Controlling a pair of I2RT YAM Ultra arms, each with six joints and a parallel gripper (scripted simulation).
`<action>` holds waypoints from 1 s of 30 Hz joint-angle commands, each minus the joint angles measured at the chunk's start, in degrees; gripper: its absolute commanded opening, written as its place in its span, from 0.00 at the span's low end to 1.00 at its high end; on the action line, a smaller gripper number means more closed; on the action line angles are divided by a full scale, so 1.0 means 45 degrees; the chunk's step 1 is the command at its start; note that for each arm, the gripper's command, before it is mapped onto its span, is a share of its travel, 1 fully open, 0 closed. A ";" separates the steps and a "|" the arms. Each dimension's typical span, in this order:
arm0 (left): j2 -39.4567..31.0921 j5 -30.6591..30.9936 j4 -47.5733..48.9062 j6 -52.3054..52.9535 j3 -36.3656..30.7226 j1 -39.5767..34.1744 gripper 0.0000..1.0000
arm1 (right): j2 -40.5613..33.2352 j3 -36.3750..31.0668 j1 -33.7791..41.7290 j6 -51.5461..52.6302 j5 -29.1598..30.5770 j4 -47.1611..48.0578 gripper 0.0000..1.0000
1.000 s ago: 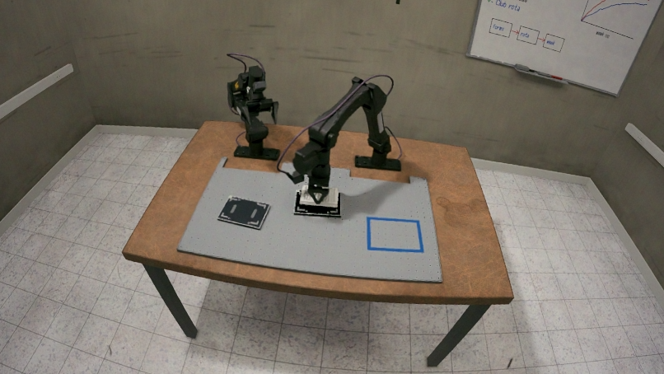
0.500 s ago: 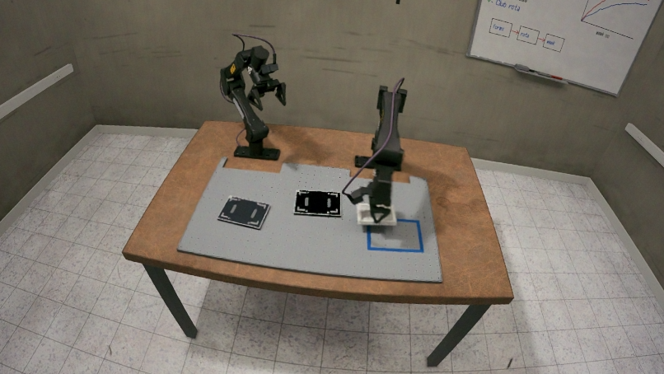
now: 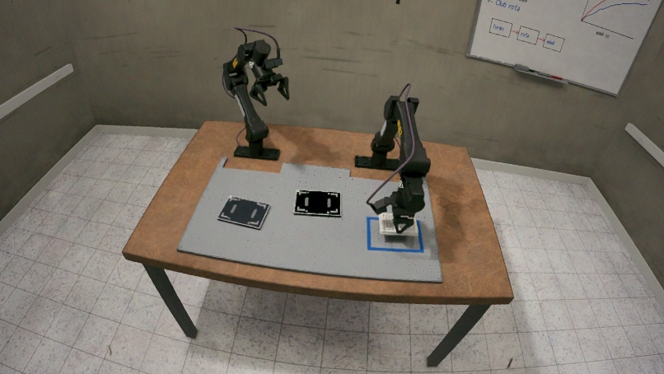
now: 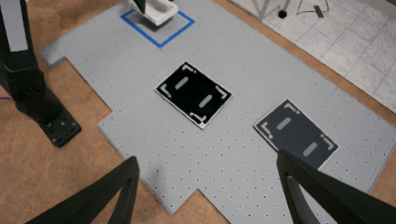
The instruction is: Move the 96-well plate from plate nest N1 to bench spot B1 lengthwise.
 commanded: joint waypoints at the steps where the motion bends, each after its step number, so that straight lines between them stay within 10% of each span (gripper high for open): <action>1: -0.0209 0.0122 -0.0418 0.0259 0.0516 -0.0051 0.78 | 0.0338 0.0115 -0.0193 -0.0237 -0.0326 0.1236 1.00; 22: -0.0181 0.0124 -0.0265 0.0242 0.0564 -0.0037 0.78 | 0.7480 -0.5140 0.2805 0.0660 0.0476 1.5719 1.00; 30: -0.0181 0.0124 -0.0265 0.0242 0.0564 -0.0037 0.78 | 0.8768 -0.6080 0.3188 0.0687 0.0678 1.7749 1.00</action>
